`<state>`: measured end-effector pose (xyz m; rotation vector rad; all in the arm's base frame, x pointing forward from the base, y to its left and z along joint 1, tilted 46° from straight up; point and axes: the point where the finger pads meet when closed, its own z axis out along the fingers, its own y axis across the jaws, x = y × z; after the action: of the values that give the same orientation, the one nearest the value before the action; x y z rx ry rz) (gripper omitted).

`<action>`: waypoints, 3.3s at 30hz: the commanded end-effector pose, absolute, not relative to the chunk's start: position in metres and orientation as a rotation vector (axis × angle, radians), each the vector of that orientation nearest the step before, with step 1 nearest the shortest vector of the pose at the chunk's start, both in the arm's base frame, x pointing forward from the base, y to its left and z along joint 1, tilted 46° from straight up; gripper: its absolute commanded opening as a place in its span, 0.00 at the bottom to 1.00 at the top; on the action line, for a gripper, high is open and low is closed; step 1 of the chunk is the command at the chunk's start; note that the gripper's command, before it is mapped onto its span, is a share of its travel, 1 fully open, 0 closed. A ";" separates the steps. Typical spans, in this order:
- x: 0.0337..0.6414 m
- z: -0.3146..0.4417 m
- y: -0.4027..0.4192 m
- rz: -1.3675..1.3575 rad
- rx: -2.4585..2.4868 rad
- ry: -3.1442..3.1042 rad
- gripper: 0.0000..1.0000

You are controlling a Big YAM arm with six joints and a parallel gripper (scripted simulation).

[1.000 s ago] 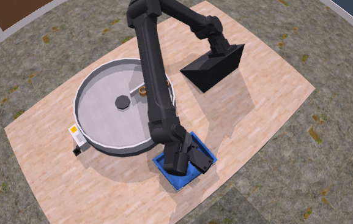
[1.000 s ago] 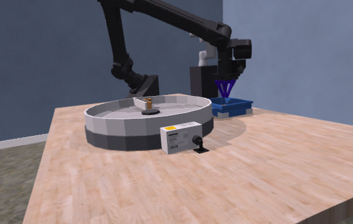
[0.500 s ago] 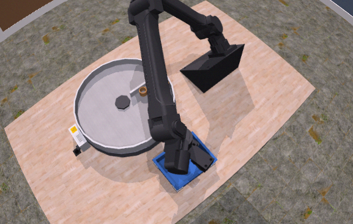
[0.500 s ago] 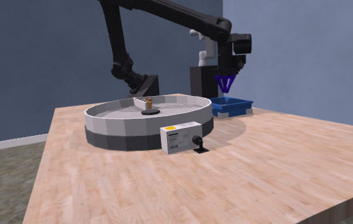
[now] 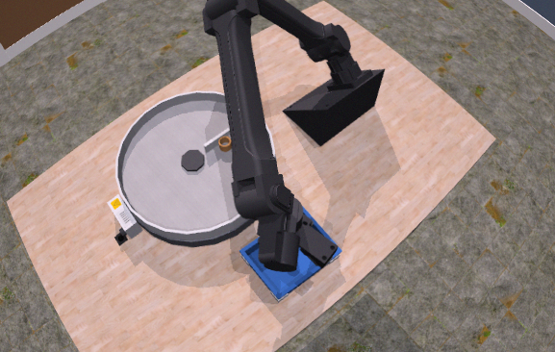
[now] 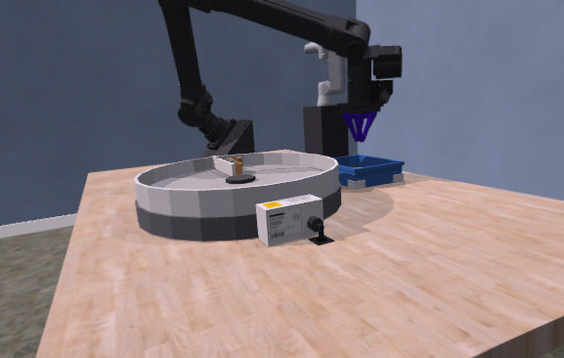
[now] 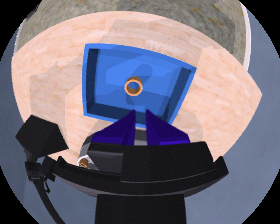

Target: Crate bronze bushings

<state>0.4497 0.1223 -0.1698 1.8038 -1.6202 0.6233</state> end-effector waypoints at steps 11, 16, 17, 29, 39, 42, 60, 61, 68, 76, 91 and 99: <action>0.463 -0.150 0.159 0.677 1.849 -1.645 0.14; 0.463 -0.150 0.159 0.677 1.849 -1.645 0.14; 0.463 -0.150 0.159 0.677 1.849 -1.645 0.14; 0.463 -0.150 0.159 0.677 1.849 -1.645 0.14; 0.463 -0.150 0.159 0.677 1.849 -1.645 0.14; 0.463 -0.150 0.159 0.677 1.849 -1.645 0.14; 0.463 -0.150 0.159 0.677 1.849 -1.645 0.14; 0.463 -0.150 0.159 0.677 1.849 -1.645 0.14; 0.463 -0.150 0.159 0.677 1.849 -1.645 0.14; 0.464 -0.150 0.159 0.677 1.850 -1.646 0.14; 0.463 -0.149 0.163 0.674 1.848 -1.641 0.14; 0.463 -0.149 0.163 0.674 1.848 -1.641 0.14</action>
<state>0.4507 0.1307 -0.1630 1.8033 -1.6220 0.6275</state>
